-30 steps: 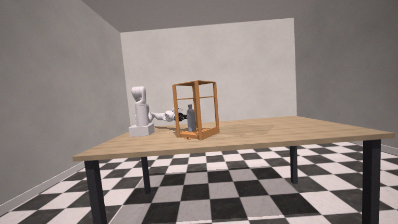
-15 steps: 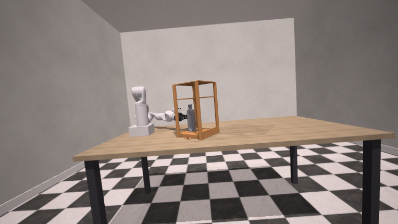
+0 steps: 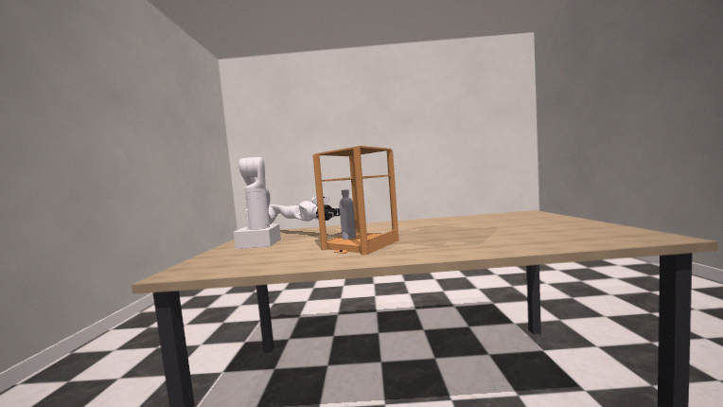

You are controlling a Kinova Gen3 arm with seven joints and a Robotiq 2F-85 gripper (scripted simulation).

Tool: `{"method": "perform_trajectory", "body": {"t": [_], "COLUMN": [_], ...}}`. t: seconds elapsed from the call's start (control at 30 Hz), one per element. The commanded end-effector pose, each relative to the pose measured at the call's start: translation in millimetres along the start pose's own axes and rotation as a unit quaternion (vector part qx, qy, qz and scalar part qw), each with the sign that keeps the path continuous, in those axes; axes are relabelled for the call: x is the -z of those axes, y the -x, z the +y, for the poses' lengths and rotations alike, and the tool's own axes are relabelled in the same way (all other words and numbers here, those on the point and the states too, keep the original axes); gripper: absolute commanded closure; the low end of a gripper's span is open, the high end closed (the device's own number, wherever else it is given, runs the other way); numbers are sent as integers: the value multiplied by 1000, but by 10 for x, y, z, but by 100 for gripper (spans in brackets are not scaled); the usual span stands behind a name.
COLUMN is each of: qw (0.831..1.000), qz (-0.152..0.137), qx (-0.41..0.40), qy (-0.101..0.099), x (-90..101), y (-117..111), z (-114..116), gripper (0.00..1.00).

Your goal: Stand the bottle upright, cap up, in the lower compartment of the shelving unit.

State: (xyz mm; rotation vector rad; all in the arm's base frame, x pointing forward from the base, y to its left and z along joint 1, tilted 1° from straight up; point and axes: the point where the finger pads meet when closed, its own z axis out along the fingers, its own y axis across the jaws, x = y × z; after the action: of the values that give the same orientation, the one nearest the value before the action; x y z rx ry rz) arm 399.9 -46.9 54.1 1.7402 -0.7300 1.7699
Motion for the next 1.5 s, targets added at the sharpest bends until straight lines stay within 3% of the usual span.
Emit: {"method": "perform_trajectory", "body": {"t": [0.0, 0.57, 1.47], "qw": [1000, 1000, 1000], "qz": [0, 0, 0], "qx": [0, 0, 0], "qy": [0, 0, 0], "x": [1, 141, 823], "y": [-5, -5, -4], "z": [0, 0, 0], "gripper": [18, 18, 18]}}
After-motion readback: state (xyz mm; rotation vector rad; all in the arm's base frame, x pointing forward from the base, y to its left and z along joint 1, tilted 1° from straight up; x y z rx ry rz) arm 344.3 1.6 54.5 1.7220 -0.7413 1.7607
